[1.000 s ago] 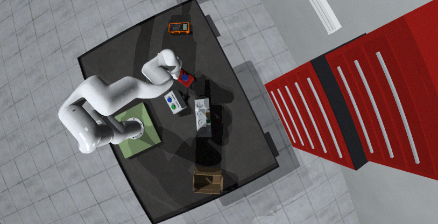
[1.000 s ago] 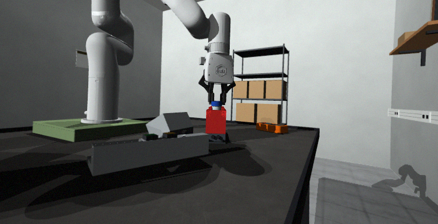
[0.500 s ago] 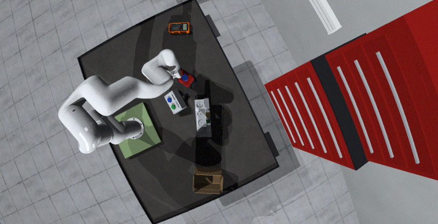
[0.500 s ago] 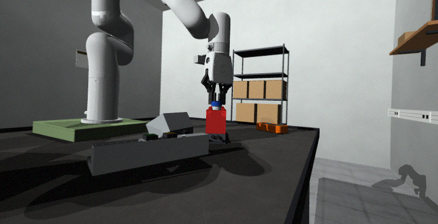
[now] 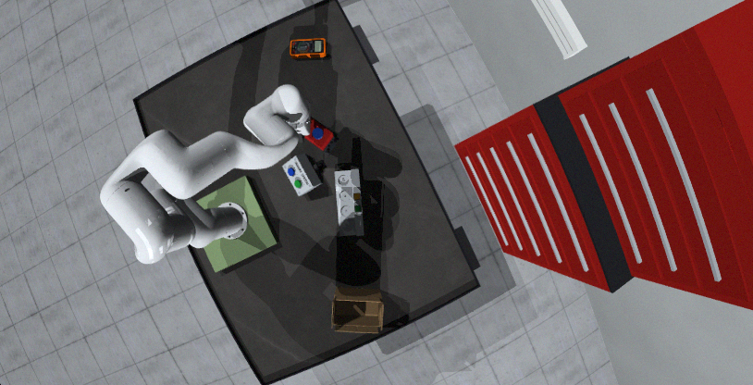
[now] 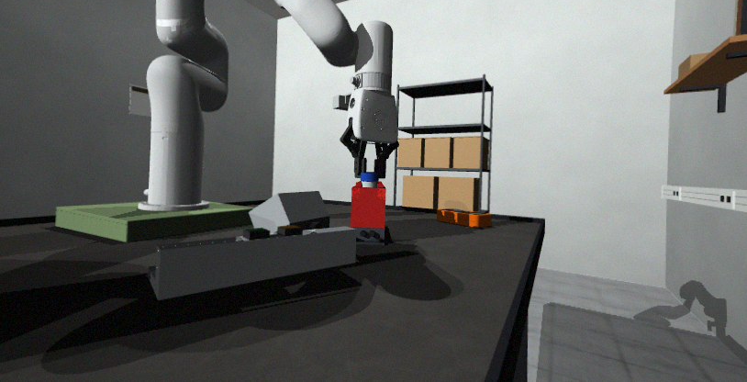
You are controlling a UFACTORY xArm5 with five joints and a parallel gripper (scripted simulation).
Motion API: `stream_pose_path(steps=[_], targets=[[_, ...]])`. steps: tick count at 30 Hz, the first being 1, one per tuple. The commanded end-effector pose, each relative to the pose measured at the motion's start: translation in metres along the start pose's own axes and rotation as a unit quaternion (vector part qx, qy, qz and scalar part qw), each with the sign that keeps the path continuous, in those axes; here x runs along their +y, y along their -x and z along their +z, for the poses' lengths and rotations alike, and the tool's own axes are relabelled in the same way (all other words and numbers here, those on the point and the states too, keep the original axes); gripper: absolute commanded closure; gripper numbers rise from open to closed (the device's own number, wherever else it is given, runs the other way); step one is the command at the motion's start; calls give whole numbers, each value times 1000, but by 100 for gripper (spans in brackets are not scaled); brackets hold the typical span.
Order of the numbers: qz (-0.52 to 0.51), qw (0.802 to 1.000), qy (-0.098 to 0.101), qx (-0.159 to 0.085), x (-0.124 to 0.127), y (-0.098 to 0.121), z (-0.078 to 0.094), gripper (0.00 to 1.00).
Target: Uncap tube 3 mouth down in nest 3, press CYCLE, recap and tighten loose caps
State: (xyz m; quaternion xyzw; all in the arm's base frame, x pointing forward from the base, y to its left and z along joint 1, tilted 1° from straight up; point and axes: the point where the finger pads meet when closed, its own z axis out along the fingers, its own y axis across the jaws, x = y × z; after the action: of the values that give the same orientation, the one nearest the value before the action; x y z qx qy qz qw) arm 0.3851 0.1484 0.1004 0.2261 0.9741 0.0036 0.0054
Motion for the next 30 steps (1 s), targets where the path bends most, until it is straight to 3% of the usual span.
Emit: stream_pose_path(steps=[1,8,10,12,19,25,27,28,30], targets=[[139,990,-1,-4,1,1,-1,54],[296,955,0,-4,1,1,-1,54],[296,955,0,-4,1,1,-1,54],[378,926,0,-4,1,1,-1,54],[513,858,1,-4,1,1,-1,54],[626,780,1,-4,1,1,-1,54],[626,780,1,-4,1,1,-1,54],[657,754,1,-4,1,1,-1,54],[657,754,1,-4,1,1,-1,54]])
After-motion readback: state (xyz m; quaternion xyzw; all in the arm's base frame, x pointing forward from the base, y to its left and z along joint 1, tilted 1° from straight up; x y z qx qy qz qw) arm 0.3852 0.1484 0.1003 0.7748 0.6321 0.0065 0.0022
